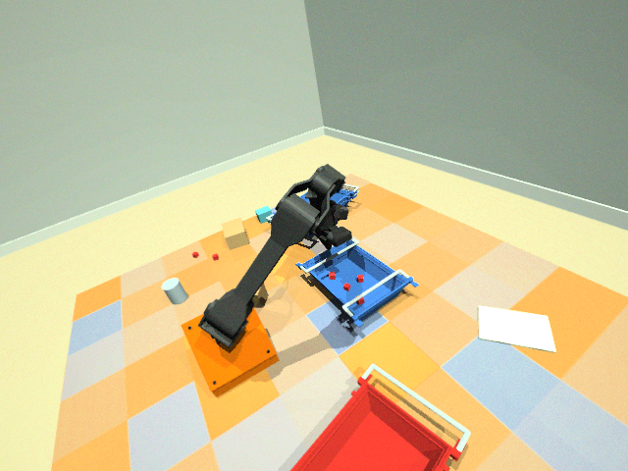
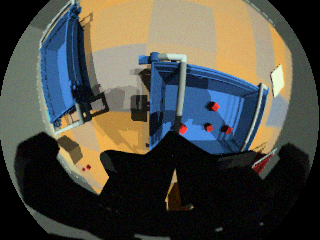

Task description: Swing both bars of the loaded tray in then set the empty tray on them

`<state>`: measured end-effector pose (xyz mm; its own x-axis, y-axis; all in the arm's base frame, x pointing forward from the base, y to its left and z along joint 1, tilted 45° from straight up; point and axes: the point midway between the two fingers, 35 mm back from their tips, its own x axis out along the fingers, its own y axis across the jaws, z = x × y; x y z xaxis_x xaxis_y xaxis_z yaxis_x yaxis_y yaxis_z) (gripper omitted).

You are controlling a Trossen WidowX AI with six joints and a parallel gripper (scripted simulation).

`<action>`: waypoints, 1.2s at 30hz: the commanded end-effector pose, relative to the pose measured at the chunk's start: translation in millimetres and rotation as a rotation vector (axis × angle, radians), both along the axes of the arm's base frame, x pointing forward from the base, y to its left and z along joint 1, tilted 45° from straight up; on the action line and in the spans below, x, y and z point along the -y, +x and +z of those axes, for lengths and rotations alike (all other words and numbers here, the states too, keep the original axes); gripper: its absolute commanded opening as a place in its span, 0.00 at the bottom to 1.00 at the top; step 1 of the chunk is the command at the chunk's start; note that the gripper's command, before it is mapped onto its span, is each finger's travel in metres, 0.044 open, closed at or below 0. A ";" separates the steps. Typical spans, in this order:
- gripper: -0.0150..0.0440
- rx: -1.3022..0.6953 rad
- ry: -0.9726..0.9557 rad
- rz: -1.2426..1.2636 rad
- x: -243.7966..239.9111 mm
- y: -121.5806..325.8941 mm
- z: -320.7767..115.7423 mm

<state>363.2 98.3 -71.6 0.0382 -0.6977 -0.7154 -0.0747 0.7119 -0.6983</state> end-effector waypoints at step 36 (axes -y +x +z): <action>1.00 0.190 0.086 -0.295 24.2 15.0 96.2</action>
<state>367.5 116.5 -2.6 0.0117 -0.6697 -0.7425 0.0807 0.7408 -0.6669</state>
